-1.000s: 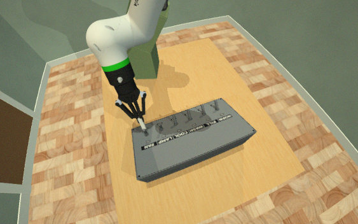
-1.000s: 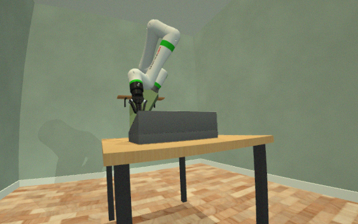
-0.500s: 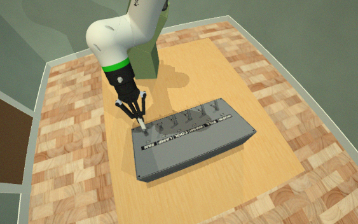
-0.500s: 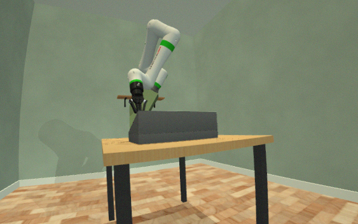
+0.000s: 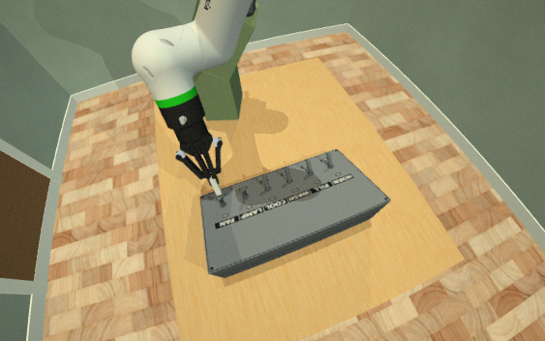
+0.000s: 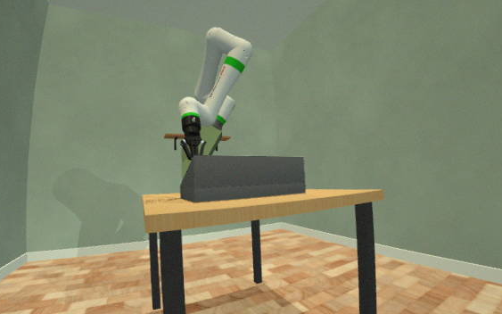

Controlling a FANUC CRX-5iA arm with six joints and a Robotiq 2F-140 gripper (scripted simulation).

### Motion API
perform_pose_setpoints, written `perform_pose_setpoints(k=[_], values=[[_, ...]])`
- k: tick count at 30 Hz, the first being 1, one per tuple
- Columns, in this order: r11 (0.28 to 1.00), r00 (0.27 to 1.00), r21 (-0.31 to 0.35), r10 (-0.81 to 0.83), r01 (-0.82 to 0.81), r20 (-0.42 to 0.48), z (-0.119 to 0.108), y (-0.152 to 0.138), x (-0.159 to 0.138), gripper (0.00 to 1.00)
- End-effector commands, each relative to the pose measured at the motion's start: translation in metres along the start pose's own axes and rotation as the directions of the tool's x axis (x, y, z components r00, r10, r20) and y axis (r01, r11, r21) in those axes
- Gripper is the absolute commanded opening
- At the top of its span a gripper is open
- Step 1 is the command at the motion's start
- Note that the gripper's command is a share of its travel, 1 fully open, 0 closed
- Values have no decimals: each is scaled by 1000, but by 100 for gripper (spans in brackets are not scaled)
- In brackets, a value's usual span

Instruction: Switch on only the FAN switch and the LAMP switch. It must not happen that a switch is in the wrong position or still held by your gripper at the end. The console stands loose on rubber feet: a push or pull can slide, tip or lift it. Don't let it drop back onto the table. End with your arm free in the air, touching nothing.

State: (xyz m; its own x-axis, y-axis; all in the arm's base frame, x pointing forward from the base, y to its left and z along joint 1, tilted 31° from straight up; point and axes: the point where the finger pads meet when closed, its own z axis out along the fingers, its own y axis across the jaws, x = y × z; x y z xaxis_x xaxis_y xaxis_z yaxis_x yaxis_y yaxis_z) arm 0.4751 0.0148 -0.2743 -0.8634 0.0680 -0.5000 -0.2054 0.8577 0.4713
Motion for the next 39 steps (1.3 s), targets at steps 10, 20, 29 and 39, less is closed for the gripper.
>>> perform_pose_setpoints(k=[10, 20, 29, 39], values=[[1000, 1000, 0, 0, 0, 0, -3, 0, 4, 0], [1000, 1000, 0, 0, 0, 0, -51, 0, 4, 0], [1000, 1000, 0, 0, 0, 0, -89, 0, 4, 0], [1000, 1000, 0, 0, 0, 0, -103, 0, 4, 100]])
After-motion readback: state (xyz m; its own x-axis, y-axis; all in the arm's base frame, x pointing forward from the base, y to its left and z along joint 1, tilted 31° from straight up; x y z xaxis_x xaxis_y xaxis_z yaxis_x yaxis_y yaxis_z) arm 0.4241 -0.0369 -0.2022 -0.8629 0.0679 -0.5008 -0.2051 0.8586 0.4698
